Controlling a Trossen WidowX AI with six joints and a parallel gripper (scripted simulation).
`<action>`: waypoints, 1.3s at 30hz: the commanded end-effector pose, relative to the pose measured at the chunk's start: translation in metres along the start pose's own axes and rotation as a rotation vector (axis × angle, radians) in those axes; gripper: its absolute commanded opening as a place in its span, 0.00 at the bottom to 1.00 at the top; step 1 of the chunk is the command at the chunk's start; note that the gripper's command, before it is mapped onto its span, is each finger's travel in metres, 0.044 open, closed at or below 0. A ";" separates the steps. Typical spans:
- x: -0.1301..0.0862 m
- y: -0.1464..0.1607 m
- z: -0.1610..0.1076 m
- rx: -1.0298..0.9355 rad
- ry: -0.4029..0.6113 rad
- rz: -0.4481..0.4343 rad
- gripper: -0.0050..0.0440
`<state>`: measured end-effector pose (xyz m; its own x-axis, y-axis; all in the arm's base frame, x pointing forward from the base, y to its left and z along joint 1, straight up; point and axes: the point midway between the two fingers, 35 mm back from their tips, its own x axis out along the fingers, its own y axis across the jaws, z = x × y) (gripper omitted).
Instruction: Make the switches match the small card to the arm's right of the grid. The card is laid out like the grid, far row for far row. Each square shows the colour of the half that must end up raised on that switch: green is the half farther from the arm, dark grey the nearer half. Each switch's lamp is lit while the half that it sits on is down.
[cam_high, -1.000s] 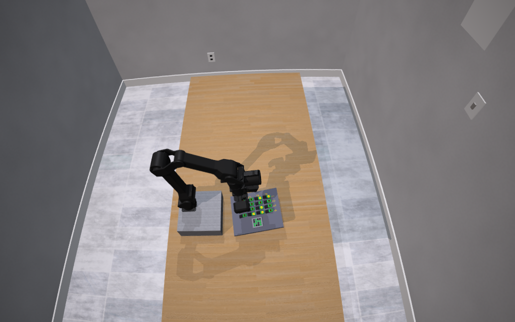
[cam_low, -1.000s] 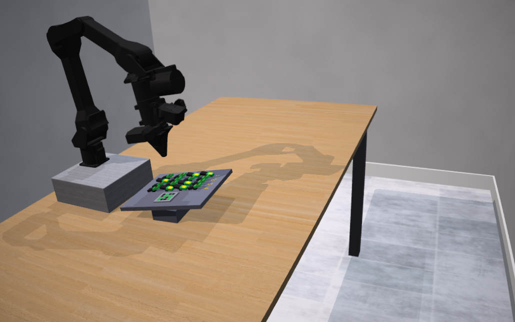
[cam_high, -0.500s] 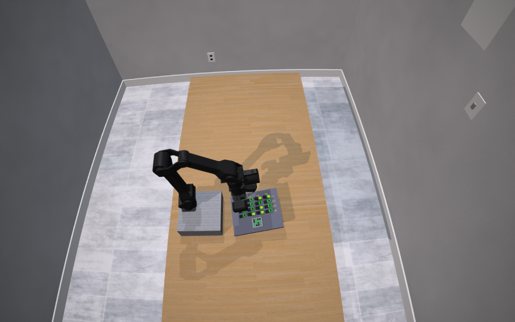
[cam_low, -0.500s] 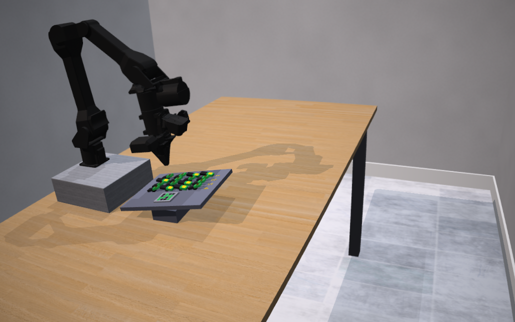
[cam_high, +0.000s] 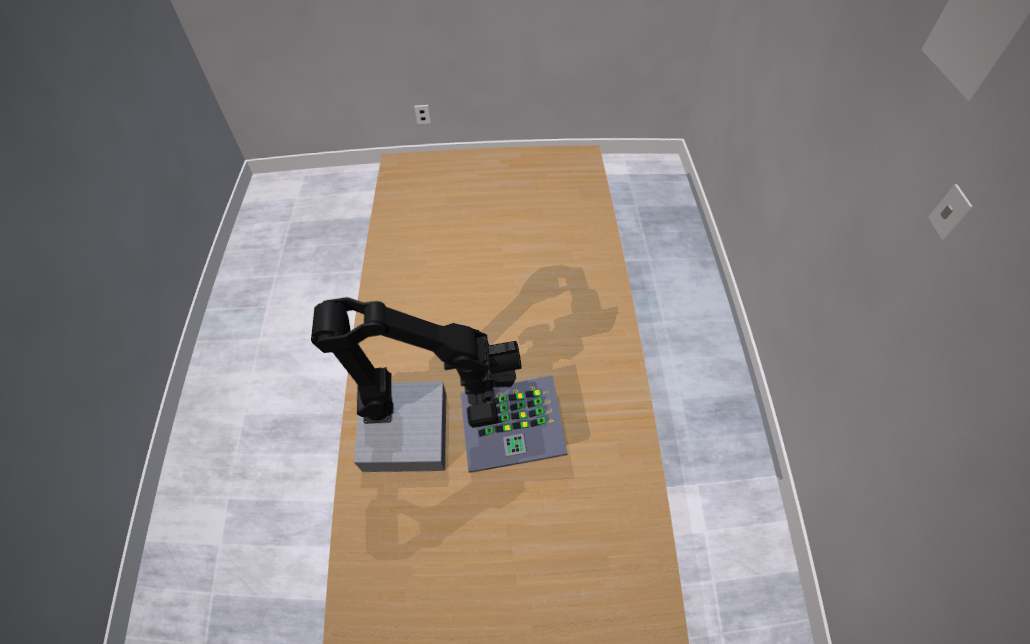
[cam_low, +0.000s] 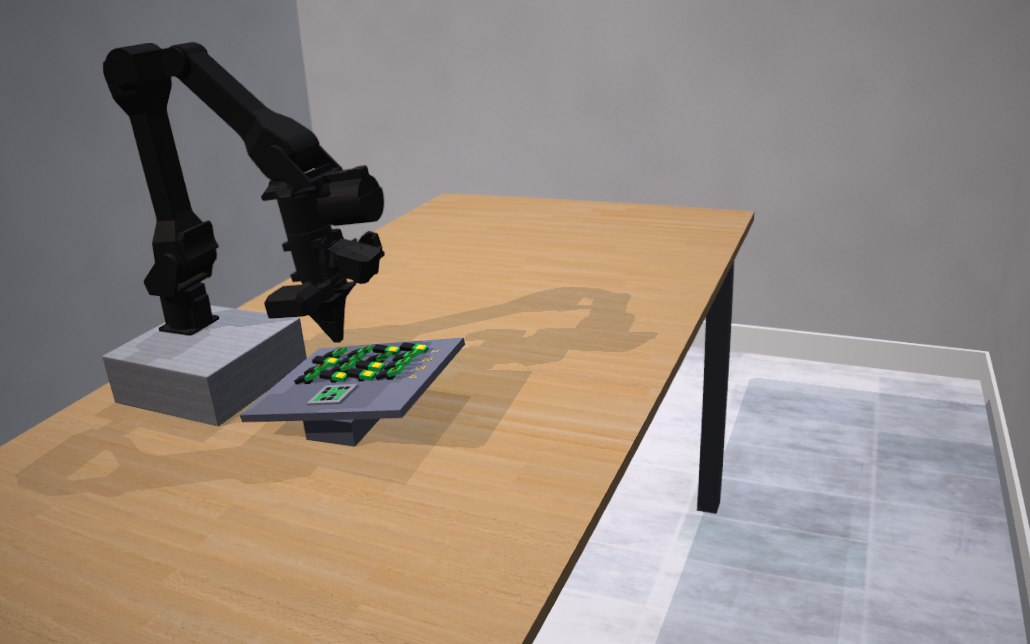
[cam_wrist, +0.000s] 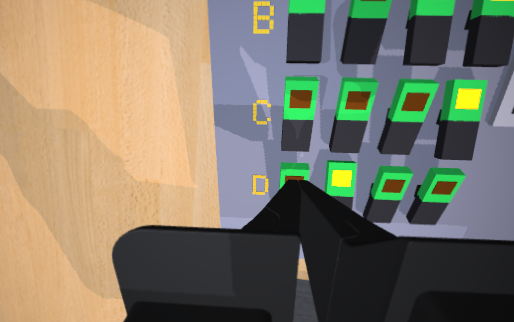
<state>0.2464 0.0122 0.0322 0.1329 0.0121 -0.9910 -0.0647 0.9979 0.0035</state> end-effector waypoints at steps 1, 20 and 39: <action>0.006 0.000 0.001 0.003 -0.005 -0.004 0.00; 0.005 0.000 0.006 0.001 -0.024 -0.002 0.00; 0.011 0.000 0.003 0.003 -0.009 -0.002 0.00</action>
<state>0.2495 0.0123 0.0218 0.1369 0.0122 -0.9905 -0.0647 0.9979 0.0034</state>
